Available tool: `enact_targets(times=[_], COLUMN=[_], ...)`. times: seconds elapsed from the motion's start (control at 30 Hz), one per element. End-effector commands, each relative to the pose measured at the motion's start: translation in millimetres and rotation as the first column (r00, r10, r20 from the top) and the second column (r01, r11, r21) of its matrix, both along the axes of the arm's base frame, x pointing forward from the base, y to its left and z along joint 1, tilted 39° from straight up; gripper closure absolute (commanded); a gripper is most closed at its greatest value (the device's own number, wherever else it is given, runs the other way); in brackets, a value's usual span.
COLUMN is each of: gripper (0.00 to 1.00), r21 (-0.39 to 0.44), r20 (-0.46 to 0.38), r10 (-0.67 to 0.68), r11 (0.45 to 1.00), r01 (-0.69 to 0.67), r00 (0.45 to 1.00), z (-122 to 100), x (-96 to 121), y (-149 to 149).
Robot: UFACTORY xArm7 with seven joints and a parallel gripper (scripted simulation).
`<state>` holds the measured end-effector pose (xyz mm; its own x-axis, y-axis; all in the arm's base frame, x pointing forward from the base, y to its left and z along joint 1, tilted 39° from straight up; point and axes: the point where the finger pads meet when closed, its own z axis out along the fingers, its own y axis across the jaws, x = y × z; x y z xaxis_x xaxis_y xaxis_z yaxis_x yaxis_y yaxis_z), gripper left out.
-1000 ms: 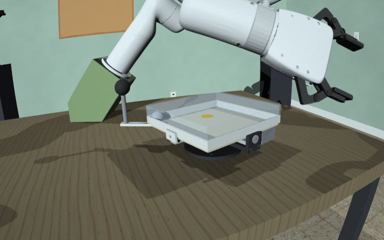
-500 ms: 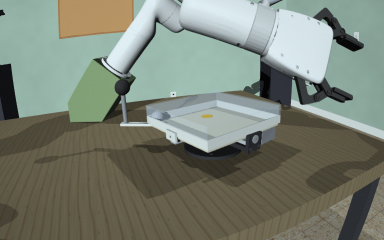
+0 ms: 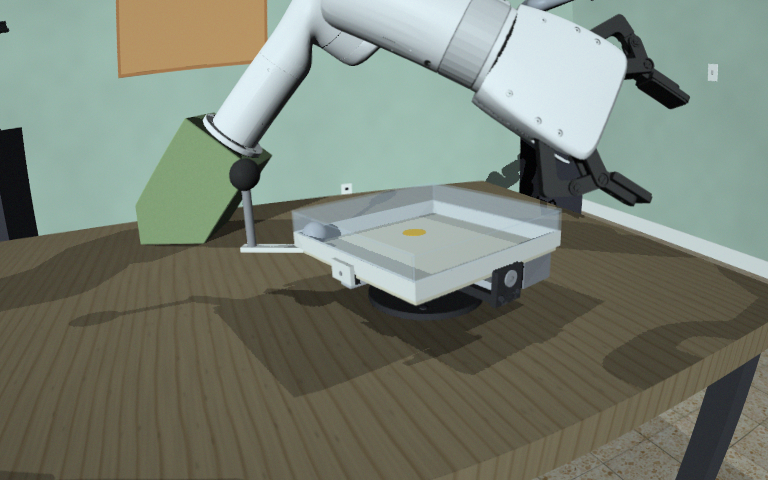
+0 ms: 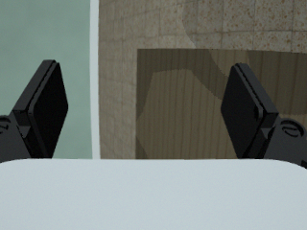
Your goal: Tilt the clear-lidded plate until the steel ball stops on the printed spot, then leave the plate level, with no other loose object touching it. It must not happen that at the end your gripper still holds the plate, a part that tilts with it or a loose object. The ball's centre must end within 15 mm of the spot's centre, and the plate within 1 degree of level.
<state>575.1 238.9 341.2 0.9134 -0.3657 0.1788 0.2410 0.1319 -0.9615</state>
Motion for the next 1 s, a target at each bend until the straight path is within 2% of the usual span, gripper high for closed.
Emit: enact_targets(times=[0.0,0.03,0.1,0.57,0.63,0.97], gripper=[0.0,0.0,0.0,0.0,0.0,0.0], r21=[0.0,-0.017,-0.111,-0.178,-0.275,-0.359], r20=[0.003,-0.009,-0.075,-0.123,-0.193,-0.254], r10=[0.0,0.001,-0.001,-0.008,-0.025,-0.049], r11=[1.0,1.0,0.994,0.984,0.961,0.932], r01=[0.0,-0.001,-0.007,-0.014,-0.029,-0.048], r00=[1.0,1.0,0.997,0.992,0.981,0.966], z=[1.5,-3.0,-28.9,-47.9,-76.3,-102.0], x=[0.1,-2.6,-19.6,-33.9,-58.0,-83.3], y=[-0.2,-3.7,-25.2,-42.0,-68.4,-93.7])
